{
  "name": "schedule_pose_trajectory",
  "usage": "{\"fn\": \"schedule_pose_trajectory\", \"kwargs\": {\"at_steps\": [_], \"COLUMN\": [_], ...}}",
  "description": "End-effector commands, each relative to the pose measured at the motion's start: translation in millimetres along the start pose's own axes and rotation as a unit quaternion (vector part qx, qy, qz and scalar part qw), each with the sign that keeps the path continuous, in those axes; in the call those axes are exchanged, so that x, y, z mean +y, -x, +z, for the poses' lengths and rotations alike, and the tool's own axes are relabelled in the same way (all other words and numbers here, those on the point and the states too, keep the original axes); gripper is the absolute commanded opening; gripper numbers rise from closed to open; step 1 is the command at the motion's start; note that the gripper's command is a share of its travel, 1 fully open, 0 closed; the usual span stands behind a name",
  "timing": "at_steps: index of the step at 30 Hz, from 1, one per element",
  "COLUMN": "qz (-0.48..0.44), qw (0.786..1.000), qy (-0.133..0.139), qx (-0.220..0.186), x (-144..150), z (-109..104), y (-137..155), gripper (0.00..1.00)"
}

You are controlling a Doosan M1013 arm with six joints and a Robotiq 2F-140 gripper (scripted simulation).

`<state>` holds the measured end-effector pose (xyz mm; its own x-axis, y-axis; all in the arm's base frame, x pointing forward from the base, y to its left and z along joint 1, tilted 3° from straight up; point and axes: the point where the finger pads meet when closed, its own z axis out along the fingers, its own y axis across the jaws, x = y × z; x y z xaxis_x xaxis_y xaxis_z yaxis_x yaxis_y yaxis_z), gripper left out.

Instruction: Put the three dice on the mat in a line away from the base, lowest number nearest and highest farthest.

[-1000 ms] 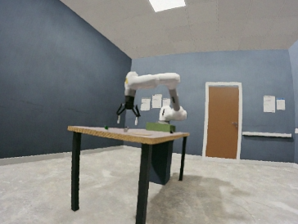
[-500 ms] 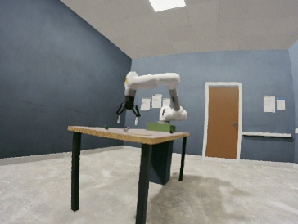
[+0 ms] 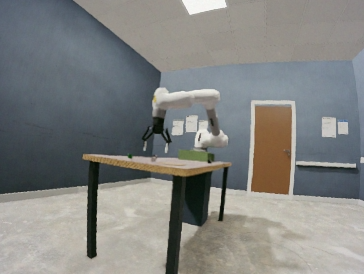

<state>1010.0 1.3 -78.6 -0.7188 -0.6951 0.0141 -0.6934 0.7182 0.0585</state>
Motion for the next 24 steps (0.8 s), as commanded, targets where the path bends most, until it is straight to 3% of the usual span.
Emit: {"fn": "schedule_pose_trajectory", "kwargs": {"at_steps": [1, 24], "qz": [0.000, 0.000], "qw": [1.000, 1.000], "qy": [-0.001, -0.001], "qx": [-0.001, -0.001], "x": [0, 13], "z": [-2, -2], "y": [1, -5], "gripper": [1.00, 1.00]}}
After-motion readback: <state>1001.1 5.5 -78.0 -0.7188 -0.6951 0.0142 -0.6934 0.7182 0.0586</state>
